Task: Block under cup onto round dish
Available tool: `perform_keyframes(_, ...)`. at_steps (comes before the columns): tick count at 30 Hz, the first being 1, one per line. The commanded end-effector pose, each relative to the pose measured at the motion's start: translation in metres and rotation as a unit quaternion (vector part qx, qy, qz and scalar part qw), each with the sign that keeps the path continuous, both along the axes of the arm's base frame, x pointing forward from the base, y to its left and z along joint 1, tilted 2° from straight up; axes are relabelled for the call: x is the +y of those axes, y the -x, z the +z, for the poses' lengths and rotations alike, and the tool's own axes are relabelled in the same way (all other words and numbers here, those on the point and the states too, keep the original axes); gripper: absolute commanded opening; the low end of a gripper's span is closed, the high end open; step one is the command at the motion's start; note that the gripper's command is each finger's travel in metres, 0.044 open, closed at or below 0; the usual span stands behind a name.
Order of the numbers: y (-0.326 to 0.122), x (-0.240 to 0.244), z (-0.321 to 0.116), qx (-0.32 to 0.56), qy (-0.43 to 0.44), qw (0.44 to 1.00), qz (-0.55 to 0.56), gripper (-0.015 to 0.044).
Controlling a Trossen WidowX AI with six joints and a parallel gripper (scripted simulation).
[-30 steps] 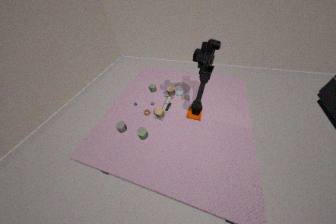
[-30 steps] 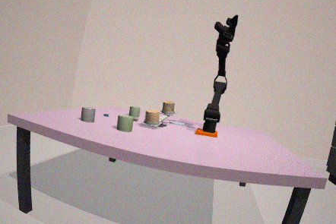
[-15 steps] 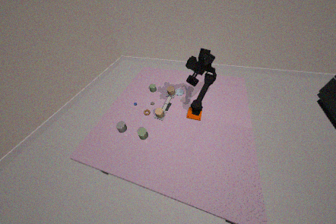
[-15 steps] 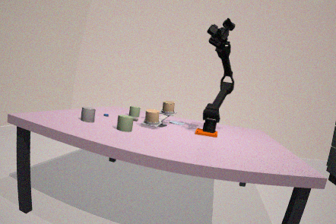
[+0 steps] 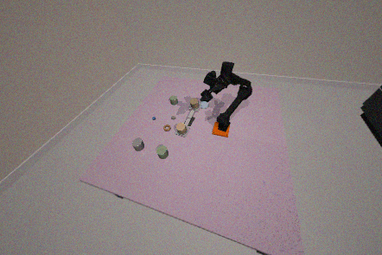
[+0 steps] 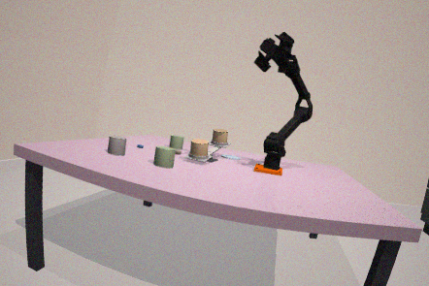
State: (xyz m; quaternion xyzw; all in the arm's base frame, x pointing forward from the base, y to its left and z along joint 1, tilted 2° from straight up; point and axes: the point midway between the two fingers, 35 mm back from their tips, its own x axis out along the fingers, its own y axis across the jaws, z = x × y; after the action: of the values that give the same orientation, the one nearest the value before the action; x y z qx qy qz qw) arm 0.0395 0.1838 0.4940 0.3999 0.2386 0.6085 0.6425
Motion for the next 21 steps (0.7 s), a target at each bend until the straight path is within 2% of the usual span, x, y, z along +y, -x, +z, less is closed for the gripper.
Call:
perform_keyframes(1,-0.023,0.002,-0.024,-0.015,0.047,0.997,-0.06,0.044)
perform_keyframes(11,-0.07,-0.011,-0.074,-0.043,0.156,0.97,-0.184,0.044)
perform_keyframes(21,-0.109,-0.042,-0.125,-0.055,0.279,0.915,-0.285,0.044)
